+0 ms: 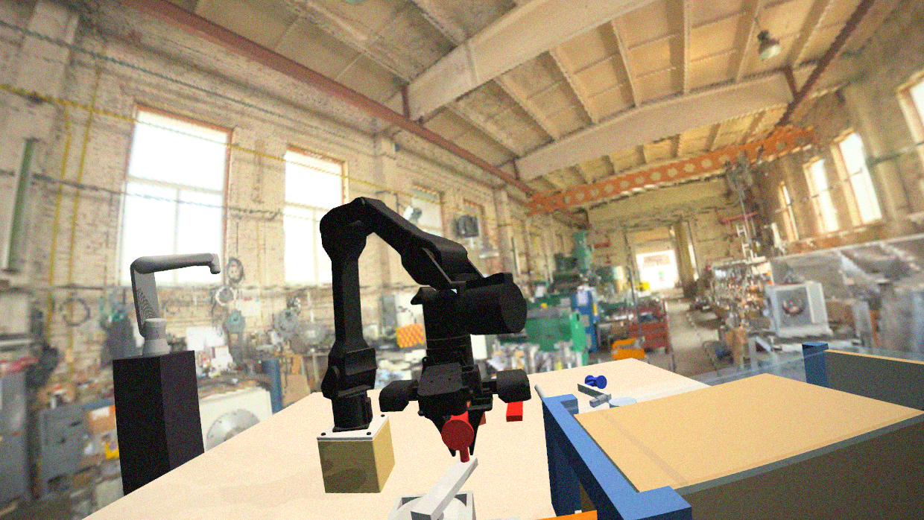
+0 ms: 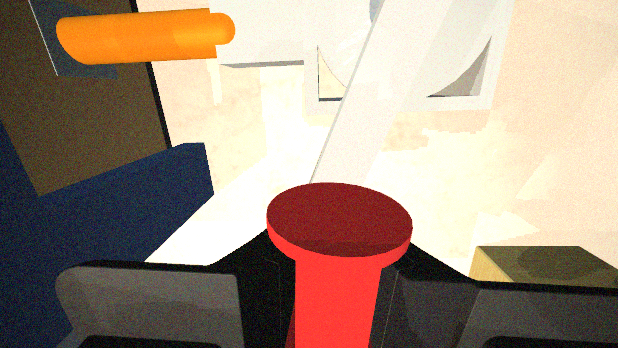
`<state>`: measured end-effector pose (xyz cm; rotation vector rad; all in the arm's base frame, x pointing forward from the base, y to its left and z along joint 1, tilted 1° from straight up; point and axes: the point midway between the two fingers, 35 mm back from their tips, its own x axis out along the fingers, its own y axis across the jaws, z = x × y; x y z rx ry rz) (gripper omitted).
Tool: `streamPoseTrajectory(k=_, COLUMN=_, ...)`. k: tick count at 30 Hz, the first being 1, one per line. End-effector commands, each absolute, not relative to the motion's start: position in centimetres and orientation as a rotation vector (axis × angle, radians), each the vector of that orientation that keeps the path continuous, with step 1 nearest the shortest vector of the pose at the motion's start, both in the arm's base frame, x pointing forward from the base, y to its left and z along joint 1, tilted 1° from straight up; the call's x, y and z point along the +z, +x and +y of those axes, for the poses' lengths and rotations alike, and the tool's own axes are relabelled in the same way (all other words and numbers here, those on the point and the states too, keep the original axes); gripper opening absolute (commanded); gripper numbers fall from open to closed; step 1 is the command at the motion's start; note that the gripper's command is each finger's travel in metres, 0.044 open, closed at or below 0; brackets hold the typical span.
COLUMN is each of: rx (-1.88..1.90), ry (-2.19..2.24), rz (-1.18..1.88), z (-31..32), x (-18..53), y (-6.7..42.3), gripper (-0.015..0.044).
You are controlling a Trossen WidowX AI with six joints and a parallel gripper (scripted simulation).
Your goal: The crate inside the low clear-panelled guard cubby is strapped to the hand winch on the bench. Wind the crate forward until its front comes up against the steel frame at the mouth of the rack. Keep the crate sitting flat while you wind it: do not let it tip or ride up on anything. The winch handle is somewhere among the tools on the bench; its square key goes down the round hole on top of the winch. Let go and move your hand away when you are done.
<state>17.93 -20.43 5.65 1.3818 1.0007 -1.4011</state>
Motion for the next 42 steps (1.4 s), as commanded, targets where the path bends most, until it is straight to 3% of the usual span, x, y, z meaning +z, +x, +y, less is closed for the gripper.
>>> streamPoseTrajectory(k=1, rx=-1.390, ry=1.386, rz=1.028, z=-19.5, x=5.6, y=17.3, gripper=0.0000)
streamPoseTrajectory(k=42, rx=-1.394, ry=1.384, rz=1.032, z=-18.4, x=5.4, y=12.8, gripper=0.0000)
